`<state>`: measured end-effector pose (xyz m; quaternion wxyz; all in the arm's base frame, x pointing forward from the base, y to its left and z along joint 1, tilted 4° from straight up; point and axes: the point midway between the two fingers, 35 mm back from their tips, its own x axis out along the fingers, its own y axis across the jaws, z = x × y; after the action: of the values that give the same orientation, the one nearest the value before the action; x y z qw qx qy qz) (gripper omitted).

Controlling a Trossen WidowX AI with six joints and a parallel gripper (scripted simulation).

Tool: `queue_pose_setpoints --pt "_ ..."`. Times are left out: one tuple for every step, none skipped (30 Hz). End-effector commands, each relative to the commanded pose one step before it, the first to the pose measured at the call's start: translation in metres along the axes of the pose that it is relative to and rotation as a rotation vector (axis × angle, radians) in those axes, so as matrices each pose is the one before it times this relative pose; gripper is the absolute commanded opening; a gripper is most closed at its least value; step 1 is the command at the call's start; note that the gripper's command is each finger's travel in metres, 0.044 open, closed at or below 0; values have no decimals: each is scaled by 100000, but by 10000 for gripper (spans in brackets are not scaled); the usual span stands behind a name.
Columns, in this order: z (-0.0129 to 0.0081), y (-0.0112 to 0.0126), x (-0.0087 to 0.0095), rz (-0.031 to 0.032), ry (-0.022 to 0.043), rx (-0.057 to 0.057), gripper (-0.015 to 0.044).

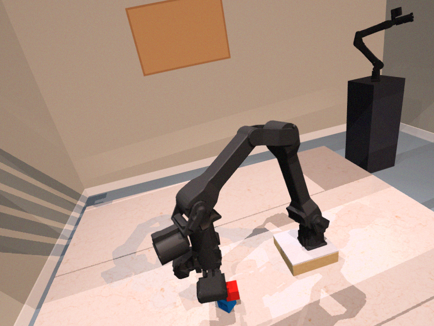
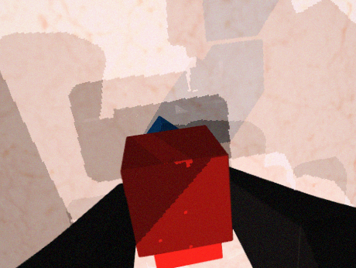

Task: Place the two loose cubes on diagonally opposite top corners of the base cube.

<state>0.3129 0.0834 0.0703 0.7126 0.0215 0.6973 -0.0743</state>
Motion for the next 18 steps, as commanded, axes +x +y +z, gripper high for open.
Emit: queue_pose_setpoints --pt "58 -37 758 -66 148 154 105" --pt "18 6 268 102 89 209 105" --pt "16 4 267 102 90 209 105" --pt "14 3 267 102 90 209 105" --pt "12 2 266 102 90 209 105" --pt "10 0 266 102 90 209 105" --pt "8 -1 265 102 90 209 105" --pt "5 -2 216 83 74 170 105" --pt "2 -1 130 50 44 102 105" --pt "1 -1 43 17 15 34 105" --pt "0 0 0 0 0 0 105" --pt "0 0 0 0 0 0 105" --pt "0 0 0 0 0 0 105" --pt "0 0 0 0 0 0 105" --pt "0 0 0 0 0 0 105" --pt "0 0 0 0 0 0 105" --pt "0 0 0 0 0 0 105" --pt "0 0 0 0 0 0 105"
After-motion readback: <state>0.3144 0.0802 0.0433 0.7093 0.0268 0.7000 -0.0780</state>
